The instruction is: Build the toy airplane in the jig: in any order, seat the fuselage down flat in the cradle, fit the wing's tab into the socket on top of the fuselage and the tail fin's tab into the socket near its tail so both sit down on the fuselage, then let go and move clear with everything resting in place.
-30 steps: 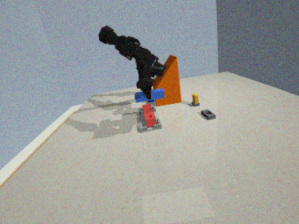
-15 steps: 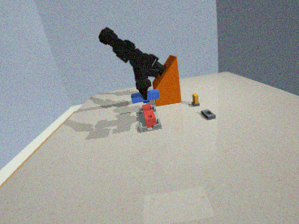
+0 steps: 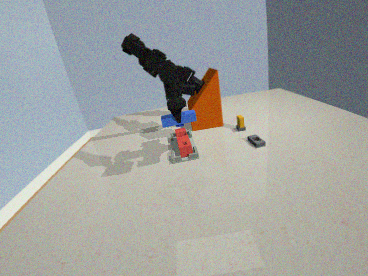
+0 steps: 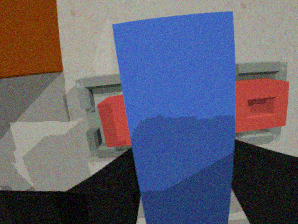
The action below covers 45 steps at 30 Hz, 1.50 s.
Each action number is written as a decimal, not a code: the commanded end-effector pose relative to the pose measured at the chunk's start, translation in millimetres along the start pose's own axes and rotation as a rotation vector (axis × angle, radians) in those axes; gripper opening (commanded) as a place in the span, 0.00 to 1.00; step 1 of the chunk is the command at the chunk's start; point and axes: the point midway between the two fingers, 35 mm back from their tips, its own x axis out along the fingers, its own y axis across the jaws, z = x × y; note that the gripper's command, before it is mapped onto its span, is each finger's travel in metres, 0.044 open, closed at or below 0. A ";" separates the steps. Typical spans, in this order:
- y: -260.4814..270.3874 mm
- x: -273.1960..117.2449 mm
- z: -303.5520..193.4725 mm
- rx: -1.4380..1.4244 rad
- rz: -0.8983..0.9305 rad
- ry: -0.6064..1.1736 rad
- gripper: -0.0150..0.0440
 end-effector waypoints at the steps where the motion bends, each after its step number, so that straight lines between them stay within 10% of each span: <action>1: -0.2 0.0 -0.5 -0.004 -0.002 0.003 0.58; 33: -0.4 40.0 -1.8 -0.004 -0.002 0.005 0.58; 43: -1.1 38.2 -2.3 0.002 -0.002 0.006 0.31; 45: -1.1 38.2 -2.3 0.002 -0.002 0.006 0.39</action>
